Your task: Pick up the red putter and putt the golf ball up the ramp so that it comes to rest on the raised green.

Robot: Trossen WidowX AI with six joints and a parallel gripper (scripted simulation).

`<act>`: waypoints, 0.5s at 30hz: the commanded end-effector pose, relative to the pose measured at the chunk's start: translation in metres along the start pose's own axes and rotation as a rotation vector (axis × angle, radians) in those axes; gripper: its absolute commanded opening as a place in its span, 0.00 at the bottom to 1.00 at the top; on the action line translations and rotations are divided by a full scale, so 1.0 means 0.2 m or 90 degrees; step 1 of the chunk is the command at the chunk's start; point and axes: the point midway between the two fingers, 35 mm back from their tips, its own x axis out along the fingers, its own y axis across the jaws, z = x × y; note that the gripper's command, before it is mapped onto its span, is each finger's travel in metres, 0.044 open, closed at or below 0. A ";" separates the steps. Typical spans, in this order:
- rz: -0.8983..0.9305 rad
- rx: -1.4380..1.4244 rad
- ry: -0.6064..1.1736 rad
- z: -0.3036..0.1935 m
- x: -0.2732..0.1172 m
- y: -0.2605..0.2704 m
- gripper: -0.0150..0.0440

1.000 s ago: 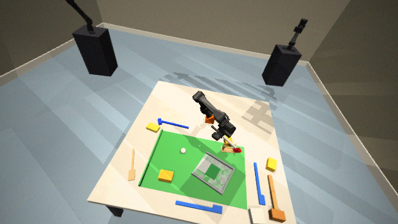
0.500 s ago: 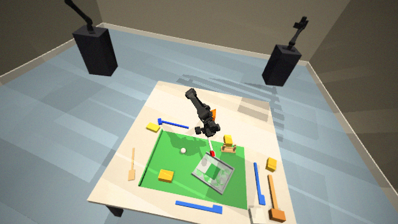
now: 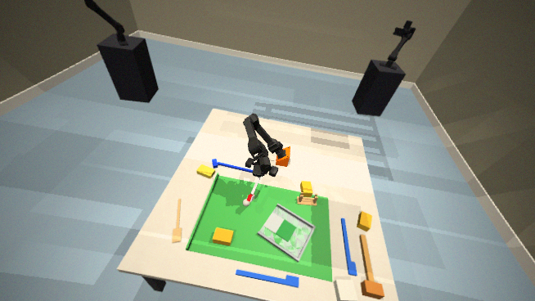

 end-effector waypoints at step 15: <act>-0.033 0.174 -0.004 -0.07 0.07 -0.25 0.25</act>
